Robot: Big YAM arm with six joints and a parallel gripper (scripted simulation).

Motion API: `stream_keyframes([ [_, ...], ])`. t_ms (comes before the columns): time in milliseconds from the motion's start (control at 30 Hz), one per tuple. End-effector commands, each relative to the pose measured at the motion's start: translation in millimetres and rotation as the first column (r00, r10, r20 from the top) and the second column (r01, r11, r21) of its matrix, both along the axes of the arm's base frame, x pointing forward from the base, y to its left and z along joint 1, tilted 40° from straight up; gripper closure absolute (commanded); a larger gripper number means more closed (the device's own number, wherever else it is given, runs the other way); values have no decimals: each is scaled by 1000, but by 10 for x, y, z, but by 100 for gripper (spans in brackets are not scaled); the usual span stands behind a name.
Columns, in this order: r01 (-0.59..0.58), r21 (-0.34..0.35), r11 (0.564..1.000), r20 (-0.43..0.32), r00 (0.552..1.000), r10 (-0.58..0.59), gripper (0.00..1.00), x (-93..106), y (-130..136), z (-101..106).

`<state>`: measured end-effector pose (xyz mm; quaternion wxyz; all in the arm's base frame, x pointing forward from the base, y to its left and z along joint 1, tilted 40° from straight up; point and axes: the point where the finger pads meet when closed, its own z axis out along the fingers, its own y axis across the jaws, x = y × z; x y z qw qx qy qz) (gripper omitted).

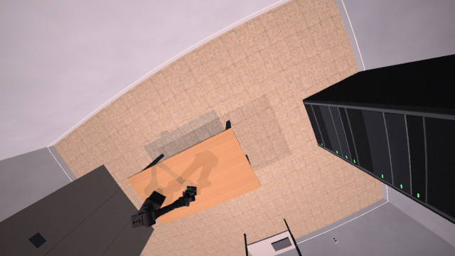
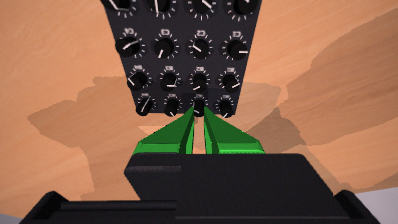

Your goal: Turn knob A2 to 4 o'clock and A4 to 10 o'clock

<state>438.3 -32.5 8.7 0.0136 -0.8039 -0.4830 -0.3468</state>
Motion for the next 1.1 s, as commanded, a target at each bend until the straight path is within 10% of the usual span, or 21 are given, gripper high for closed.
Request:
stream_keyframes([
  [0, 29, 17, 999, -24, 999, -29, 92, -15, 0, -57],
  [1067, 29, 17, 999, -23, 999, -29, 81, -14, 1, -50],
])
